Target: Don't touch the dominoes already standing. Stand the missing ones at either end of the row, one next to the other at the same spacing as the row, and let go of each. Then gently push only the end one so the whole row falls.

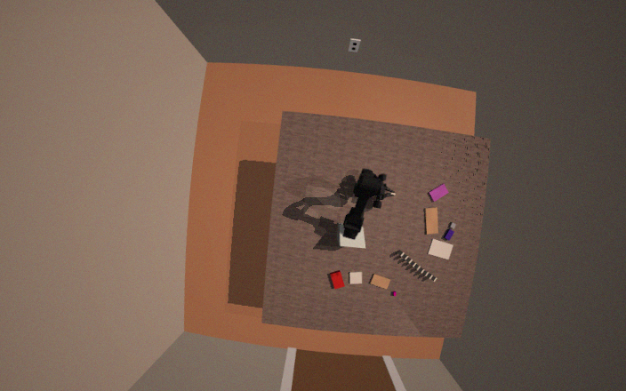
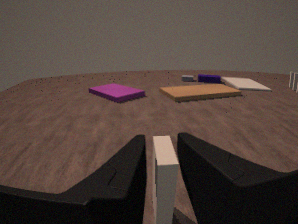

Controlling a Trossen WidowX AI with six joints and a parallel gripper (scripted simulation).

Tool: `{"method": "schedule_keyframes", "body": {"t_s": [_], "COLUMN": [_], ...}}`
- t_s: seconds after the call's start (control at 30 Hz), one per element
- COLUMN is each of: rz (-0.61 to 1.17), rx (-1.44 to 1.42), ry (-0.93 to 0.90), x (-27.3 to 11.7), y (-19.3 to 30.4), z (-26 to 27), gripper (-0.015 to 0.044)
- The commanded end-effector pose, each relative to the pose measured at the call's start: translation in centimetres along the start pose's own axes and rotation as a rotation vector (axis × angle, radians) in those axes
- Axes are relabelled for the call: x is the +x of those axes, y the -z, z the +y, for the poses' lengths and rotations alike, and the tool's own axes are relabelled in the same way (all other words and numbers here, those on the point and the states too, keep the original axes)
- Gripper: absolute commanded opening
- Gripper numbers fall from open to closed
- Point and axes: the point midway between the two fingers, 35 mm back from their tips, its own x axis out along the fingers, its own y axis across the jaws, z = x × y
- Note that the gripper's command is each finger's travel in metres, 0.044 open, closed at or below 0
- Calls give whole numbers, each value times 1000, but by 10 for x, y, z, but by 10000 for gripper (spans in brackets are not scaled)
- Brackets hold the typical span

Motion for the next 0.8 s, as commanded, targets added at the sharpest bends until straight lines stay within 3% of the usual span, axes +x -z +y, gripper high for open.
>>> {"method": "schedule_keyframes", "body": {"t_s": [0.0,0.37,0.77], "rz": [-5,-5,-4], "rx": [7,7,-1], "ry": [2,2,6], "x": [0,0,2], "y": [-1,-2,-51], "z": [0,0,-1], "gripper": [154,440,440]}}
